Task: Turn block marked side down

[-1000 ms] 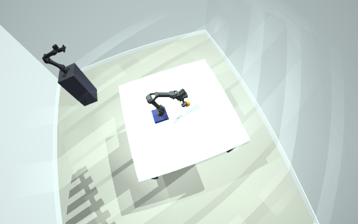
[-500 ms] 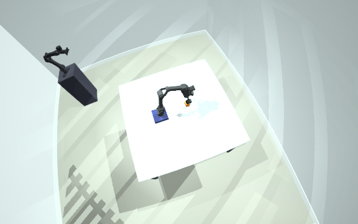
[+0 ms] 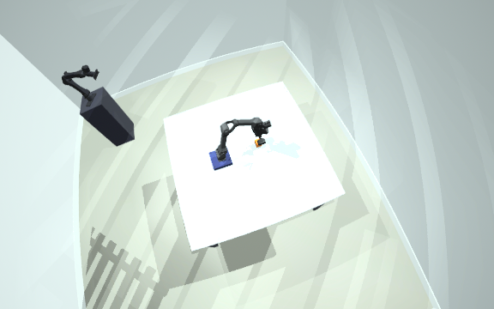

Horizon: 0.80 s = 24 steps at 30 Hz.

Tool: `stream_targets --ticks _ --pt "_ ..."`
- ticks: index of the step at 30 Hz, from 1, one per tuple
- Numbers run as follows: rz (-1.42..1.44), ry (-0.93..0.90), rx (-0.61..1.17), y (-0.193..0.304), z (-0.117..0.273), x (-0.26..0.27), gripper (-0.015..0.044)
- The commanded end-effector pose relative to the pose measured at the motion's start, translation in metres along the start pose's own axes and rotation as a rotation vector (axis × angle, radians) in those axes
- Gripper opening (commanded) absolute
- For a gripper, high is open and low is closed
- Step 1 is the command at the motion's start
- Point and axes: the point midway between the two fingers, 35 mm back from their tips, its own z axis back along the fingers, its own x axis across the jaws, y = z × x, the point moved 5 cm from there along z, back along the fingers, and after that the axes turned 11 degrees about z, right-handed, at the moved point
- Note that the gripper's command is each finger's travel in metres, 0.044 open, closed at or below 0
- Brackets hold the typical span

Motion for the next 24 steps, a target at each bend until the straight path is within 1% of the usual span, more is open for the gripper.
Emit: stream_targets --ticks 1,24 --pt "0.001 -0.003 -0.002 0.001 -0.011 0.001 0.0440" --pt "0.001 -0.003 -0.002 0.000 -0.044 0.001 0.0440"
